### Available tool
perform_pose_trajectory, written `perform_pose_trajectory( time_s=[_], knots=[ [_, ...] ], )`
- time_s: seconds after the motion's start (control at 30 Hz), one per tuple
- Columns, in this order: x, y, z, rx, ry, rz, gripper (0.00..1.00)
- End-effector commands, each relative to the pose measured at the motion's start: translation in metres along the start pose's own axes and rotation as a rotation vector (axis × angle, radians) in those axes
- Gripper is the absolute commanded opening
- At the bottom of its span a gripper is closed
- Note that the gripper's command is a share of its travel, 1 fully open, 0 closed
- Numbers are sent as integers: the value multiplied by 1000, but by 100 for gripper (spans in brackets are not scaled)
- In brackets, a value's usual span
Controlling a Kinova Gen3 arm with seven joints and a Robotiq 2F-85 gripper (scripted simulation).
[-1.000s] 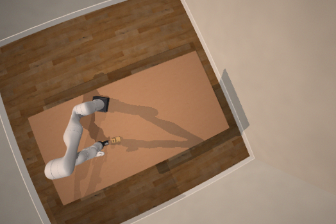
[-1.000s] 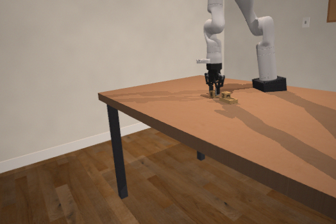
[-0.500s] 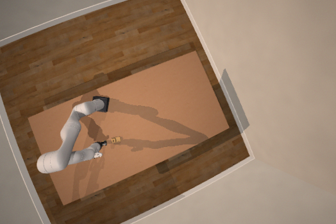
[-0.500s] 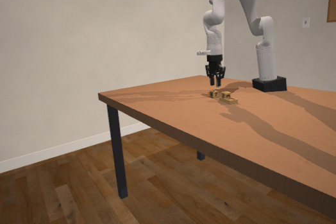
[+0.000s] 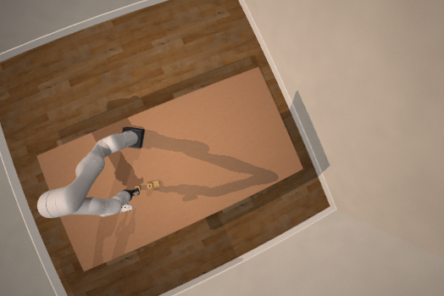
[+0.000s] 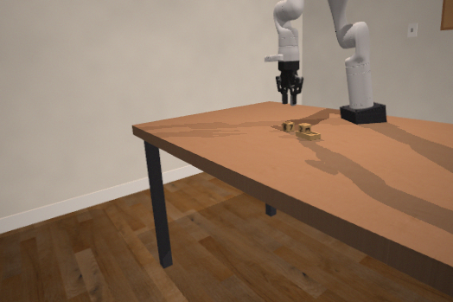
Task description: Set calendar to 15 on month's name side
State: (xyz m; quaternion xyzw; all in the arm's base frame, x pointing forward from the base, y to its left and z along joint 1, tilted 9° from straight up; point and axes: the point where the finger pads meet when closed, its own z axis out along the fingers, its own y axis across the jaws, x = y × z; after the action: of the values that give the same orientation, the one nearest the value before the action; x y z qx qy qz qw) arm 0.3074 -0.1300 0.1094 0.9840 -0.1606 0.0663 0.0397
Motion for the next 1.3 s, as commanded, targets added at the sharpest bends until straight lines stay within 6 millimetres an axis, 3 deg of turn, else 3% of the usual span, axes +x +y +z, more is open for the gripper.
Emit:
perform_pose_trajectory(
  time_s=[0.0, 0.03, 0.07, 0.93, 1.27],
  knots=[
    [3, -1, -4, 3, 13, -2, 48],
    [3, -1, -5, 3, 13, -2, 48],
    [3, -1, -5, 3, 13, -2, 100],
    [3, -1, -4, 3, 12, 7, 100],
    [1, -2, -2, 6, 5, 184, 100]
  ],
)
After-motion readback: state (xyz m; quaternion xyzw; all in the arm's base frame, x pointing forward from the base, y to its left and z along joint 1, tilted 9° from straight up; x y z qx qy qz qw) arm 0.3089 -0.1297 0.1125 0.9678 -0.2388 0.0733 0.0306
